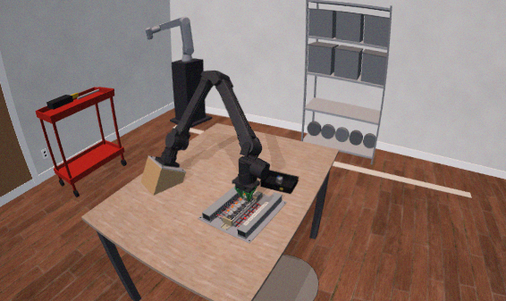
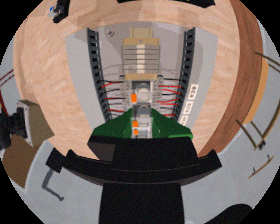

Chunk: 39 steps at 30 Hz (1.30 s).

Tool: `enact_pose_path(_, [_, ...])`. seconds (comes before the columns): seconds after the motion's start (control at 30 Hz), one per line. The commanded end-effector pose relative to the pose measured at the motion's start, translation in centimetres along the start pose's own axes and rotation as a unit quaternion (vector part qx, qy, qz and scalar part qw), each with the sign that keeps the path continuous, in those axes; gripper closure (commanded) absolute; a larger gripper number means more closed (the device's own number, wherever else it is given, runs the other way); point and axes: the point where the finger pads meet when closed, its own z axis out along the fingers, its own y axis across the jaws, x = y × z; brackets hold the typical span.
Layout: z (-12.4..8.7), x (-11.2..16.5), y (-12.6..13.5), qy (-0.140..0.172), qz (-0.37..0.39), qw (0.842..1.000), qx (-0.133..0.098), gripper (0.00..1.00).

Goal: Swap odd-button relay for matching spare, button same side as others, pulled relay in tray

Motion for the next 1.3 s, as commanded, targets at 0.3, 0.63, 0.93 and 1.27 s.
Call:
enact_pose_path(0.3, [0.2,-0.5,-0.9,0.0,-0.007,1.0,0.004,1.0])
enact_pose_path(0.63, [0.3,-0.5,-0.5,0.0,-0.006,1.0,0.003,1.0])
enact_pose_path(0.93, [0.1,-0.6,-0.6,0.001,-0.008,1.0,0.006,1.0])
enact_pose_path(1.27, [-0.3,-0.8,-1.4,0.001,-0.013,1.0,0.014,1.0])
